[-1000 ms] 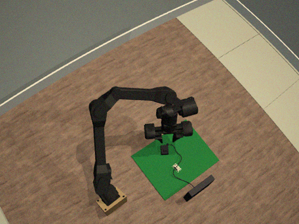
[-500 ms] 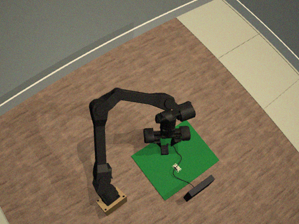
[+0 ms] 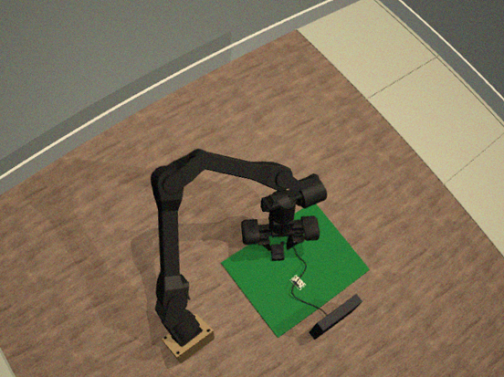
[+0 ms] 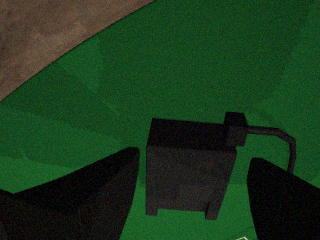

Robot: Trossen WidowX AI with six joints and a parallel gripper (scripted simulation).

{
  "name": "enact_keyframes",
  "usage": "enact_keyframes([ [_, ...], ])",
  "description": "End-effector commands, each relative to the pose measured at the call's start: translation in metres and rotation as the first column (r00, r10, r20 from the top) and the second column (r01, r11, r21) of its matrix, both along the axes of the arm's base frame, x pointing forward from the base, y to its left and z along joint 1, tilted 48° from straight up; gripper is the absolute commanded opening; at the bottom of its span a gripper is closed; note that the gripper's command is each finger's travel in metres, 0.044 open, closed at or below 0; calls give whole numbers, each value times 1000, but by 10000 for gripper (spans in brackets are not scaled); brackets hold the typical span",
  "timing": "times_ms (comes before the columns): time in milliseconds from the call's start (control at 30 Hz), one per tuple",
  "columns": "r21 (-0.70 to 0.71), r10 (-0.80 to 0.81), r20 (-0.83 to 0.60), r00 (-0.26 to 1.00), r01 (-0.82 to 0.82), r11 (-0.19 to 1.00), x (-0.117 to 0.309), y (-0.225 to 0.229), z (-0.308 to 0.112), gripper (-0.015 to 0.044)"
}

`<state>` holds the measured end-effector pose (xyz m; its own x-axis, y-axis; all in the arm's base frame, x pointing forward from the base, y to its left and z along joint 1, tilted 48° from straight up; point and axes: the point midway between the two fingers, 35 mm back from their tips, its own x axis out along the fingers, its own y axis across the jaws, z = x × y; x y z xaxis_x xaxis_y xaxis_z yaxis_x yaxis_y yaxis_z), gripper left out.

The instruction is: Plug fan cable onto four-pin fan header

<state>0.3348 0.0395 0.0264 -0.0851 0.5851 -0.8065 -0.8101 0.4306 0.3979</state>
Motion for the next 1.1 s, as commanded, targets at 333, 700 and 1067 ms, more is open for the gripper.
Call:
enact_keyframes([
  [333,1,2,-2,1000,-2,1000,-1,5,-4,79],
  [700,1,2,-3,1000,-2,1000,0,3,-3,0],
  [1067,-2,1,-5,1000,-1,1000,0,-23,20,0],
])
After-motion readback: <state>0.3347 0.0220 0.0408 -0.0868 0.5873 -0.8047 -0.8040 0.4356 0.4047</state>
